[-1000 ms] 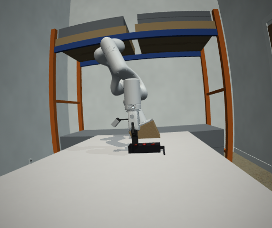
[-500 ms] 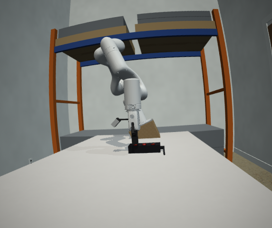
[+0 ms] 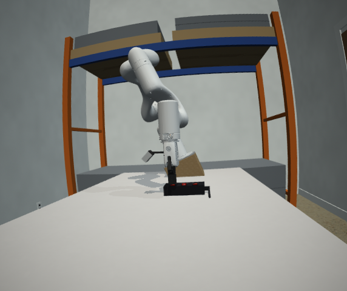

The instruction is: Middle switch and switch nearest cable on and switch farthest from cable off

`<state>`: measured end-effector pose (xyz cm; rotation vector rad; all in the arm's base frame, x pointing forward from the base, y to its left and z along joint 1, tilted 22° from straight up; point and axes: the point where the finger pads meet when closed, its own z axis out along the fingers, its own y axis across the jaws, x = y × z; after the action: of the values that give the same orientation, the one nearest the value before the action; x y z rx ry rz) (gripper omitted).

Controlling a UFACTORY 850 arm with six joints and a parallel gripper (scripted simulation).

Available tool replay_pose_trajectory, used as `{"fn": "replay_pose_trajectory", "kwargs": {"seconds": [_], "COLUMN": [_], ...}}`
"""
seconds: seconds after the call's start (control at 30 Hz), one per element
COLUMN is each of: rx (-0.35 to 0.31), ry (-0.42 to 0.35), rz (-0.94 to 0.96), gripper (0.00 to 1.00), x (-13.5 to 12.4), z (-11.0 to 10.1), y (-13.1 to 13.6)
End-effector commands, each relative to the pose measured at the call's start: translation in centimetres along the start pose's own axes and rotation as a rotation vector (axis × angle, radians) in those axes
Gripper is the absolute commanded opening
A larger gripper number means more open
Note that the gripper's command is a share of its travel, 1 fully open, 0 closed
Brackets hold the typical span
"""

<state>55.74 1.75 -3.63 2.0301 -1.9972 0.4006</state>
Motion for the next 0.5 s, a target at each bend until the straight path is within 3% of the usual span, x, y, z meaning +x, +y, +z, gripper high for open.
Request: {"fn": "replay_pose_trajectory", "kwargs": {"seconds": [0.0,0.47], "rx": [0.002,0.002], "ry": [0.0,0.0], "rz": [0.0,0.0], "gripper": [0.0,0.0], "x": [-0.01,-0.01], "z": [-0.06,0.33], "y": [-0.09,-0.09]}}
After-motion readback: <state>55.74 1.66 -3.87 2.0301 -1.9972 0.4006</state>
